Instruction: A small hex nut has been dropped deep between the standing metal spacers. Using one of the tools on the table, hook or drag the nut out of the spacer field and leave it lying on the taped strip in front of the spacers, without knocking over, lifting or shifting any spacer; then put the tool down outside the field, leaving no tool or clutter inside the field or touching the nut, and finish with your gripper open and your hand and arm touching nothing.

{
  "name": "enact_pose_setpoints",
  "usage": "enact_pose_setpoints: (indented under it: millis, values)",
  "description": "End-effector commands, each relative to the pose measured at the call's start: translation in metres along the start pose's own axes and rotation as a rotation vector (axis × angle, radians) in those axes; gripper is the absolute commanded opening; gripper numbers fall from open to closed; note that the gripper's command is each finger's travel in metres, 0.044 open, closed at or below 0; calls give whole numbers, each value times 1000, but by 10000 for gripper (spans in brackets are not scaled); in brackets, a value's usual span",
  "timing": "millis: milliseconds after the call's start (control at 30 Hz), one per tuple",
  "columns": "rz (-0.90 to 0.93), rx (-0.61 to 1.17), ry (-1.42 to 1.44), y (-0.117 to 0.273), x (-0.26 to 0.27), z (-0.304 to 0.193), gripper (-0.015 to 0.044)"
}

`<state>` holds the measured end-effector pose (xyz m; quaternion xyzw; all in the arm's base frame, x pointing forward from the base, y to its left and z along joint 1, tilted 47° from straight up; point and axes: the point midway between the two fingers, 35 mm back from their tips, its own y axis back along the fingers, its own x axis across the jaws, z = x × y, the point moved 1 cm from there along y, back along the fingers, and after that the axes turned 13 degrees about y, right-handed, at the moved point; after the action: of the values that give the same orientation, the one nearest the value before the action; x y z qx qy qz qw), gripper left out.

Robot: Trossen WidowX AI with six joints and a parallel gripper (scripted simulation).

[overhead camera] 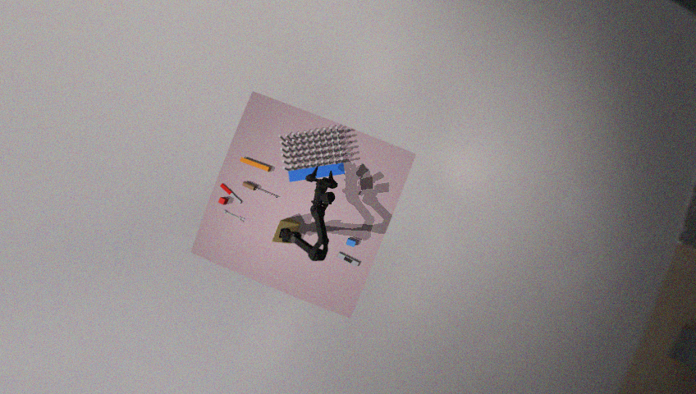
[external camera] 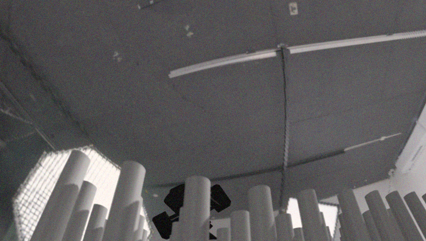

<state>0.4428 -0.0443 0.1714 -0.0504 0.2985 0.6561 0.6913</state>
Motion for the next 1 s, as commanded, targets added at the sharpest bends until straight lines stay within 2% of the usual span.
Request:
enact_pose_setpoints:
  millis: [0,967]
  values:
    - [-7,142,78,-5,-29,-59,440]
    - [-7,152,84,-5,-31,-63,440]
